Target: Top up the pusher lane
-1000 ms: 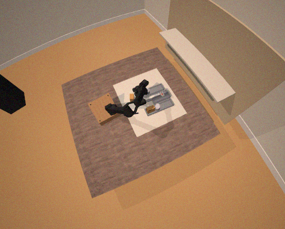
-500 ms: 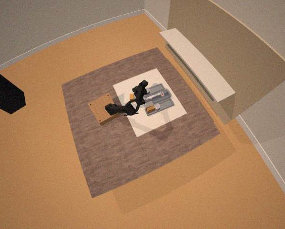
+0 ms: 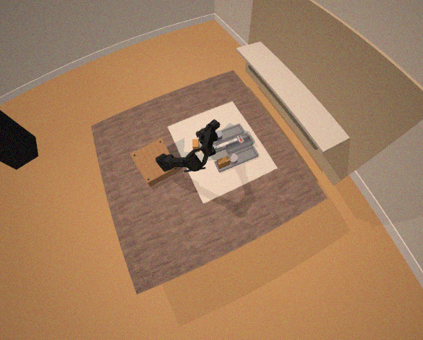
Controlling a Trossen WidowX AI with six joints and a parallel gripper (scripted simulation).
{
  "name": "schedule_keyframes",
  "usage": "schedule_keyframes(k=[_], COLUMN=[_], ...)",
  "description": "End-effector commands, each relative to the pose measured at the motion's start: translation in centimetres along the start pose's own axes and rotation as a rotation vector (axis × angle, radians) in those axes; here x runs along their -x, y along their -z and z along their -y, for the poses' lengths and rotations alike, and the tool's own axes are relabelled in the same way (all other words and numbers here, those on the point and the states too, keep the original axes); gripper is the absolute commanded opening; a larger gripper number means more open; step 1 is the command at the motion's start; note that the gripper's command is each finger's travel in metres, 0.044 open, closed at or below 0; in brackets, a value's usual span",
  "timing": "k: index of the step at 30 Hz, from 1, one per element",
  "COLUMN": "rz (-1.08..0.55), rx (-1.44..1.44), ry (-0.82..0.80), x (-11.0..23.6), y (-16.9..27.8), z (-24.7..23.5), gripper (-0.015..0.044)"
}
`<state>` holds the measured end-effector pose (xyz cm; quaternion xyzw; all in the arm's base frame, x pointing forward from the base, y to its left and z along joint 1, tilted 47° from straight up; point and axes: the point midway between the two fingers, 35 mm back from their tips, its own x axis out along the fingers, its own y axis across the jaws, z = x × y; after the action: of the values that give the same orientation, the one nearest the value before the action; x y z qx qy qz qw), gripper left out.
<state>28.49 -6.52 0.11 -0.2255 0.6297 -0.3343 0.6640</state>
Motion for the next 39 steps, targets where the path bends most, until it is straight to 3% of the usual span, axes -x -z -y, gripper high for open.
schedule_keyframes(k=[1, 39], rz=[0.007, 0.007], rx=[-0.001, -0.001], ry=[0.001, 0.0], x=[0.1, 0.1], y=[-0.4, -2.1], z=[0.0, 0.0], gripper=[0.0, 0.0])
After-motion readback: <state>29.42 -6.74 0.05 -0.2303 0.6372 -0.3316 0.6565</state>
